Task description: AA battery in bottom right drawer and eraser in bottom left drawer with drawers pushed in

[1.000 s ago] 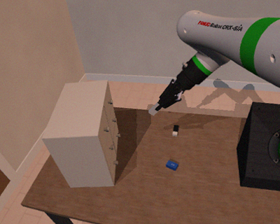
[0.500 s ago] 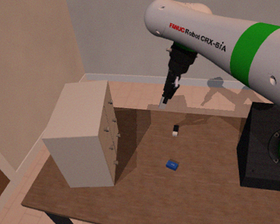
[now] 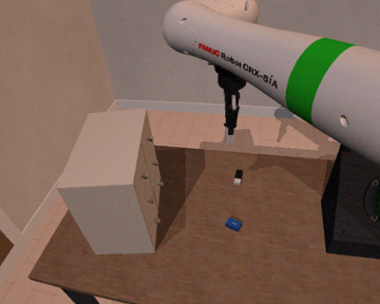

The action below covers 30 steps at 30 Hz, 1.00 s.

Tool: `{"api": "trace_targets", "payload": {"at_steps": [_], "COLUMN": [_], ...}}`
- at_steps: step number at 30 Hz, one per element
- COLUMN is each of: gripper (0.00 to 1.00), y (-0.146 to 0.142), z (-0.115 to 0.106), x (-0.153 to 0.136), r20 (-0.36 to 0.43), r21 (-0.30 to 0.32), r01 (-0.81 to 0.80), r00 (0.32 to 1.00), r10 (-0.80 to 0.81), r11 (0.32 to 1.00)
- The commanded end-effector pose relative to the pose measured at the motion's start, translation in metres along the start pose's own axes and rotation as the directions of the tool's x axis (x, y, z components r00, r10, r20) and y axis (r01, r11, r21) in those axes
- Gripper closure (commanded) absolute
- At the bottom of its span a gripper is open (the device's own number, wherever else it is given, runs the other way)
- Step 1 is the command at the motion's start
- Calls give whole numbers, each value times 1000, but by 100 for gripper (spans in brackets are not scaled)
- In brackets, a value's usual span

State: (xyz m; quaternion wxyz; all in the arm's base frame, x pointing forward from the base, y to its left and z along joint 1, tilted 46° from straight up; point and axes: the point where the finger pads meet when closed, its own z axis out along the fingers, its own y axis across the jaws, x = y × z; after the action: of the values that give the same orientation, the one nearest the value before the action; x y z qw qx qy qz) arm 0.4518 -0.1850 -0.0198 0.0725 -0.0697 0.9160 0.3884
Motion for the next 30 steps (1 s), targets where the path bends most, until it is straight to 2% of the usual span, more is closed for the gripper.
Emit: {"api": "trace_targets", "payload": {"at_steps": [1, 23, 27, 30], "gripper": [100, 100, 100, 100], "y": [0, 1, 4, 10], "z": [-1, -2, -2, -3], "x": [1, 2, 1, -1], "r20": [-10, -24, -24, -23], "r21": [-1, -1, -2, -5], "r01": [0, 12, 85, 199], "r00": [1000, 1000, 996, 980], "r10": [0, -12, -85, -199], "r11": [1000, 1000, 996, 980]}}
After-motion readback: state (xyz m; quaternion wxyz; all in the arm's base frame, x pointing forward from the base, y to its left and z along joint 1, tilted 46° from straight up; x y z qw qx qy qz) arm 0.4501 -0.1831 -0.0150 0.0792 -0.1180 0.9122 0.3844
